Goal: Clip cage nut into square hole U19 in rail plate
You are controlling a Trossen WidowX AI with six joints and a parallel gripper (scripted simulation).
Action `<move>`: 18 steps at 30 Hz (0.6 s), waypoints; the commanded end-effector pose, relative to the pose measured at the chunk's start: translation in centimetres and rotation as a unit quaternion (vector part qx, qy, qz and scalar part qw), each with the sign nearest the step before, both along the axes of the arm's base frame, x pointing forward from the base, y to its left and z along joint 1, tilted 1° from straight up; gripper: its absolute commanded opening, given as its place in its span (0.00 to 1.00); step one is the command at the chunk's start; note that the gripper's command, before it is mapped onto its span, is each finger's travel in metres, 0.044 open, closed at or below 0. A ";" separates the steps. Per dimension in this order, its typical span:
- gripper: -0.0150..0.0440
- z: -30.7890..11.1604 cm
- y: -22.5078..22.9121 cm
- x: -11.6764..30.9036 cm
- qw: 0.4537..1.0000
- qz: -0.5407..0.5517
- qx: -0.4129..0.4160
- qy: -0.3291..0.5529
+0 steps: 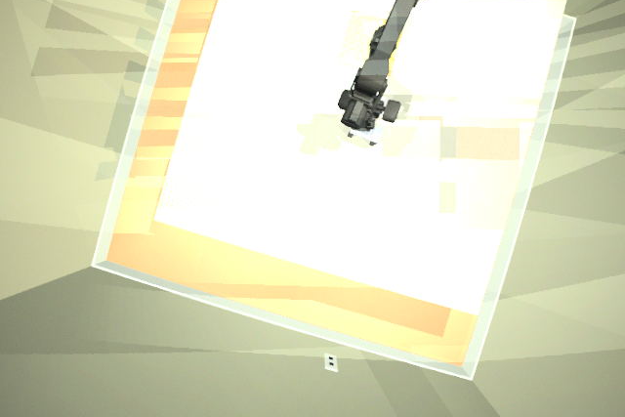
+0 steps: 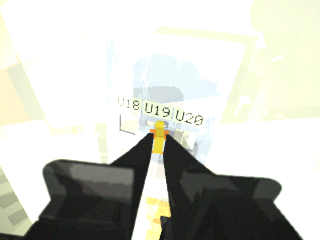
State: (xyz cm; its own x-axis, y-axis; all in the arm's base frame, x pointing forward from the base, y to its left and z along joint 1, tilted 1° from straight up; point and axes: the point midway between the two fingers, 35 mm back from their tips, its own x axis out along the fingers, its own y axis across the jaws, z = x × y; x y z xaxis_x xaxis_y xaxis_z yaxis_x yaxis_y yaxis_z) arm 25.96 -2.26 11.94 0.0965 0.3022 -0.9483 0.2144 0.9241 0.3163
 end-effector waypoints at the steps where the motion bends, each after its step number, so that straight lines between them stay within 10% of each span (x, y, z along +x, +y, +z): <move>1: 0.29 0.1 0.0 0.1 1.000 -0.001 -0.007 -0.001; 18: 0.29 0.2 0.2 0.2 1.000 -0.002 -0.026 0.003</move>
State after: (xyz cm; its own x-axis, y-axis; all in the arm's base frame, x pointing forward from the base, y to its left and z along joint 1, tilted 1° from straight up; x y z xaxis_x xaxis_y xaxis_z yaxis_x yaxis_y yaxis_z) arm 26.01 -2.07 11.98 0.0873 0.2629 -0.9609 0.2184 0.9360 0.2759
